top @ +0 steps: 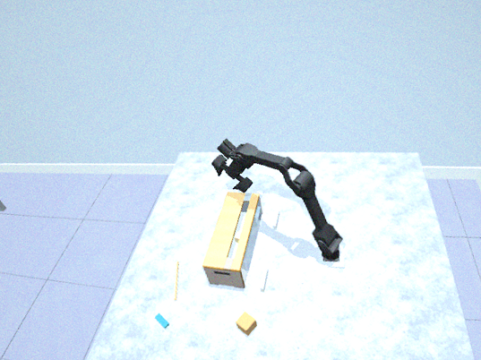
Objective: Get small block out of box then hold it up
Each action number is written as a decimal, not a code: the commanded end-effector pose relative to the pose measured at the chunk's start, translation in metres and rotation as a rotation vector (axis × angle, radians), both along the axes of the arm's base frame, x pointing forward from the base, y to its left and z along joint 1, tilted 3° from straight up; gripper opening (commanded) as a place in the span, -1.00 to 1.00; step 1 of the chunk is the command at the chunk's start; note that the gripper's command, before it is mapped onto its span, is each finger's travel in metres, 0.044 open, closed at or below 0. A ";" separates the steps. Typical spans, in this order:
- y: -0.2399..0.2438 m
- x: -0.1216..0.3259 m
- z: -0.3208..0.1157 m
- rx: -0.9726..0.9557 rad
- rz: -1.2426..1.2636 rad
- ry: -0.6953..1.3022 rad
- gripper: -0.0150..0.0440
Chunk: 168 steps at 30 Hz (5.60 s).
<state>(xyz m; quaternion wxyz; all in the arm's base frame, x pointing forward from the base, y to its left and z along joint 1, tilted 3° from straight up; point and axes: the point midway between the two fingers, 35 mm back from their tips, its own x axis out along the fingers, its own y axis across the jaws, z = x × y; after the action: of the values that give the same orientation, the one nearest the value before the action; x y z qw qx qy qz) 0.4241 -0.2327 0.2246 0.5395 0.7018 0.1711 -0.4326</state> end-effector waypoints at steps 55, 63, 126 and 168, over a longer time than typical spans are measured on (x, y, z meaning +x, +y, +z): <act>0.181 -0.116 -0.069 0.416 0.507 0.490 0.86; 0.183 -0.116 -0.082 0.418 0.507 0.492 0.86; 0.320 -0.109 -0.086 0.425 0.511 0.494 0.86; 0.358 -0.127 -0.020 -0.661 2.065 0.265 0.47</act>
<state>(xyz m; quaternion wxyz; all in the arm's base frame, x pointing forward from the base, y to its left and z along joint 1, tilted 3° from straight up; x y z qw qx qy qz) 0.3028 0.1204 0.2034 0.6869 0.3222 0.6439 -0.0985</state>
